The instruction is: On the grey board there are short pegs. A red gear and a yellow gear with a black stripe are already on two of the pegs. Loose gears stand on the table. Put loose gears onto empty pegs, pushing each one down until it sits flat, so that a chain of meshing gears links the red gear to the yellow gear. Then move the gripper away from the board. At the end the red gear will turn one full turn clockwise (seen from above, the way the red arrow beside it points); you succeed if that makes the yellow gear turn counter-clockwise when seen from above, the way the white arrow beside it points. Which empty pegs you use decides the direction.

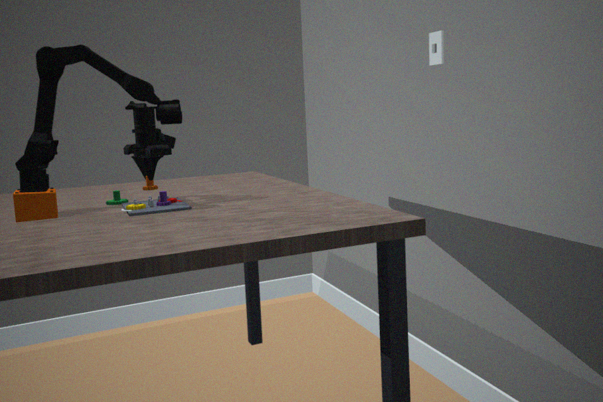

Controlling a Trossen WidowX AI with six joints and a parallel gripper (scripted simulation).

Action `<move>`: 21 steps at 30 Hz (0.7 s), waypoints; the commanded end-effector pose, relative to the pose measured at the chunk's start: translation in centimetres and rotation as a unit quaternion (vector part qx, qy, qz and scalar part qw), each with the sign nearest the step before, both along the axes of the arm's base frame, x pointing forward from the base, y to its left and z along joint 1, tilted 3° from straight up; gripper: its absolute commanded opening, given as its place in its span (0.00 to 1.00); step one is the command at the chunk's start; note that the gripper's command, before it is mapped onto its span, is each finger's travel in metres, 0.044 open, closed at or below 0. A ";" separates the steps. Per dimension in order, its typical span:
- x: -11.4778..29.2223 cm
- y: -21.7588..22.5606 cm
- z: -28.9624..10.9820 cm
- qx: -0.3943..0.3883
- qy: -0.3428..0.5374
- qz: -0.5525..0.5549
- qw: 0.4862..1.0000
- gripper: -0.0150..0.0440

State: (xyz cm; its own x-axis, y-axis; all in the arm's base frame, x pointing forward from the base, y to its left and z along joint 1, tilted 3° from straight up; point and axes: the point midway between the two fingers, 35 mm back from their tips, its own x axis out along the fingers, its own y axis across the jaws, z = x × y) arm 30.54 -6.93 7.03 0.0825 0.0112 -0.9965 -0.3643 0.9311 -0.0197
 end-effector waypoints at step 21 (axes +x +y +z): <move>0.2 0.0 -2.4 -0.010 -0.003 0.142 0.990 0.25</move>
State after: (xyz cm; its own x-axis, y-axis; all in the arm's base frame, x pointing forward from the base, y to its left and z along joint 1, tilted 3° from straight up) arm 30.65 -6.95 5.14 0.0819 0.0114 -0.9966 -0.6065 0.7940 -0.0407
